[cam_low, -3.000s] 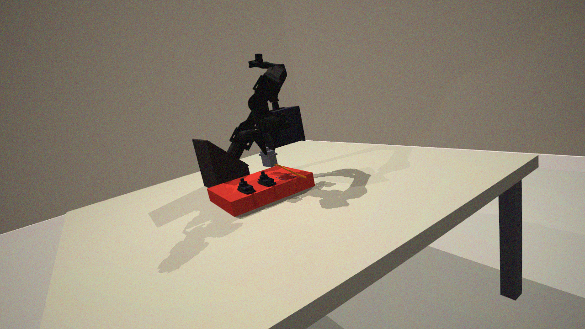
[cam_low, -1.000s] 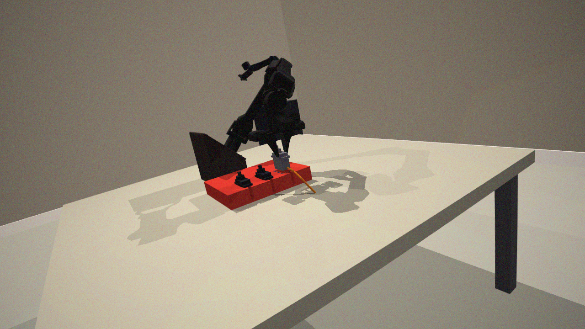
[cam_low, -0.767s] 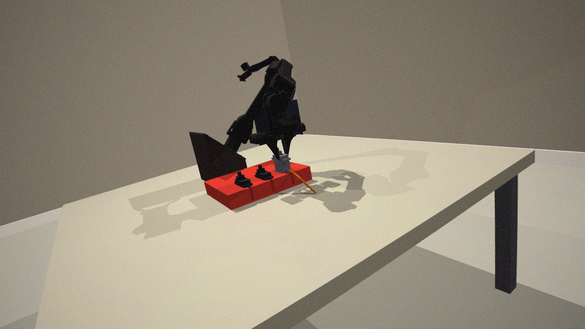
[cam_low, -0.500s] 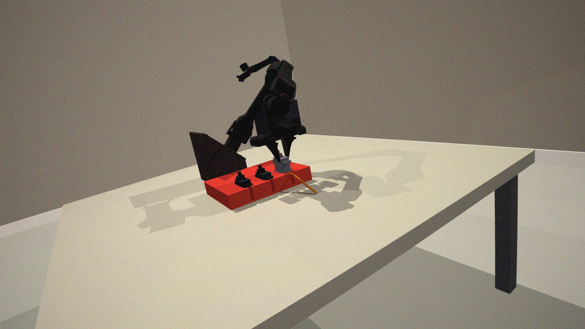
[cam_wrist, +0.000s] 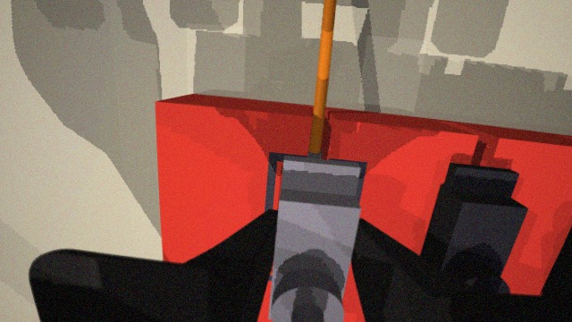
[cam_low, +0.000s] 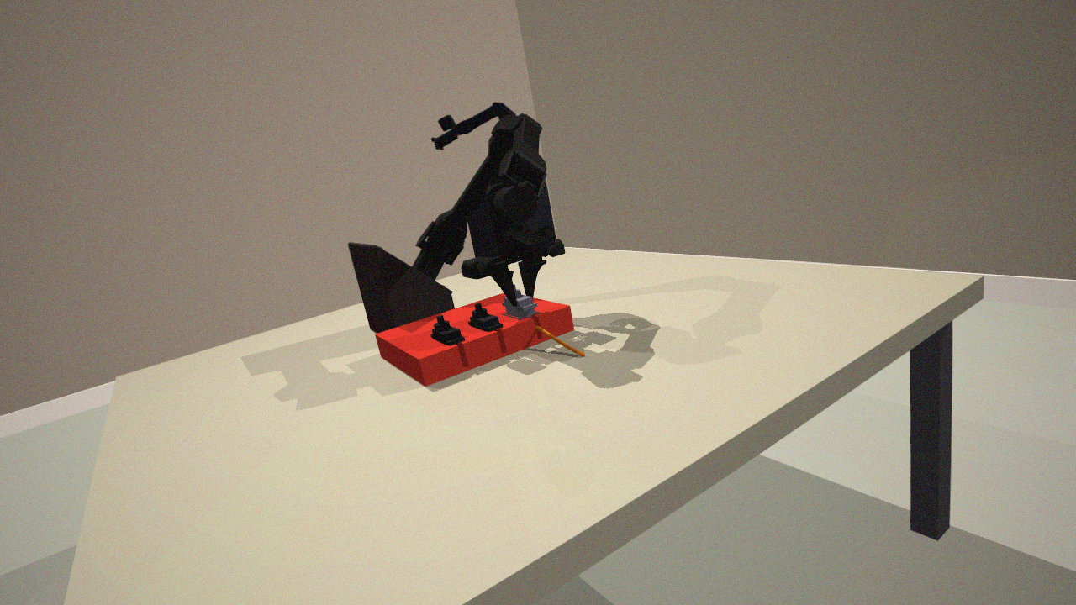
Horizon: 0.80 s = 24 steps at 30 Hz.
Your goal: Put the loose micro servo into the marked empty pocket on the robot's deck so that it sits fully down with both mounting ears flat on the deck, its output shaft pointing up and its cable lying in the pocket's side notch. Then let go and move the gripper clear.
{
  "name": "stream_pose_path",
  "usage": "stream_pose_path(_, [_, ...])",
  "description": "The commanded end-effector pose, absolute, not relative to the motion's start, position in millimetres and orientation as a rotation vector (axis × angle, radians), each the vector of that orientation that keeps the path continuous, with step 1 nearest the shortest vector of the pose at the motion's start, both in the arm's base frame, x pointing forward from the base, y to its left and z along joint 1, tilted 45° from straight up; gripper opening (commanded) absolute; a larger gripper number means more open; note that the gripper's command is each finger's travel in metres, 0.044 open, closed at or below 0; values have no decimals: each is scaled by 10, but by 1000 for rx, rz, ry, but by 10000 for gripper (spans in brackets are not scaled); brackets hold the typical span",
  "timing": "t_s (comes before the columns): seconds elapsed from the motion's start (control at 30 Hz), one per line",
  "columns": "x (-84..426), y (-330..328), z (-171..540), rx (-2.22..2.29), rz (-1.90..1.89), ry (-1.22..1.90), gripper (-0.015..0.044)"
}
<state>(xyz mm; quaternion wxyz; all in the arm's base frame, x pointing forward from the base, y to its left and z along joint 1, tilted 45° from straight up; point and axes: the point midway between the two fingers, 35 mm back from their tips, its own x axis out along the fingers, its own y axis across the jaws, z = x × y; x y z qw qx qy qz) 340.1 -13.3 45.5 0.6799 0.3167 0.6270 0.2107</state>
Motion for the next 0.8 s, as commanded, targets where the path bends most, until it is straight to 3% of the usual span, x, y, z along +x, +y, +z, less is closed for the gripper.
stream_pose_path(0.0, [3406,-112,430,720,471,1406,0])
stream_pose_path(0.43, [3422,-23,339,721,472,1406,0])
stream_pose_path(0.67, [3416,-32,347,721,472,1406,184])
stream_pose_path(0.77, [3410,-84,396,720,471,1406,187])
